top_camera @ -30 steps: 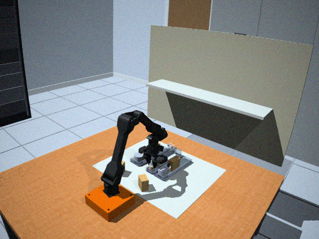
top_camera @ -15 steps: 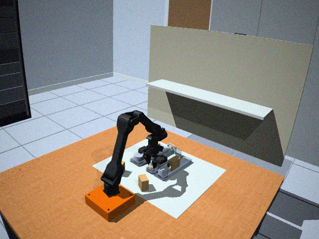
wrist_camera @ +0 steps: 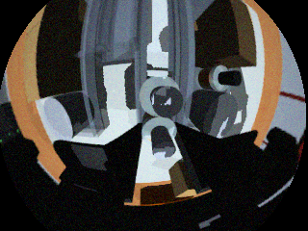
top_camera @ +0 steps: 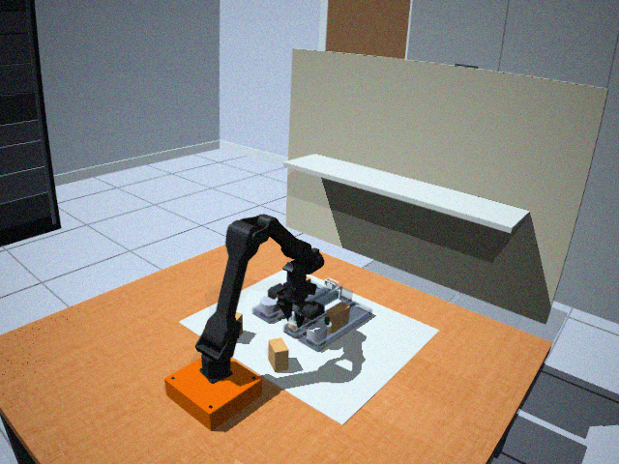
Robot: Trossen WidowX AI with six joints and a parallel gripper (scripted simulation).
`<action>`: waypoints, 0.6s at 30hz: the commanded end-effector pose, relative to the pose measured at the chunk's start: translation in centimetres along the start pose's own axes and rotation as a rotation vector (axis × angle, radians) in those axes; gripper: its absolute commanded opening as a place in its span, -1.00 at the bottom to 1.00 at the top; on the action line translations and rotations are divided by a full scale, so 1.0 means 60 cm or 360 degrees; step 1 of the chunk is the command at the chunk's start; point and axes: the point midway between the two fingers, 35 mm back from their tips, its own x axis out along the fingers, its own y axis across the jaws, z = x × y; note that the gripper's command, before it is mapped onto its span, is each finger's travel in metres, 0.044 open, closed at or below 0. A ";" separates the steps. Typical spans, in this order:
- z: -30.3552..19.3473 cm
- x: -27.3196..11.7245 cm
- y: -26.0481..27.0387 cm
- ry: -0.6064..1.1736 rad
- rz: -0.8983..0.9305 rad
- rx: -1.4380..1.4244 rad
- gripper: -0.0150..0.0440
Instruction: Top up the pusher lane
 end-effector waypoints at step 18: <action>0.000 -0.009 0.000 0.0001 0.0001 -0.0005 0.44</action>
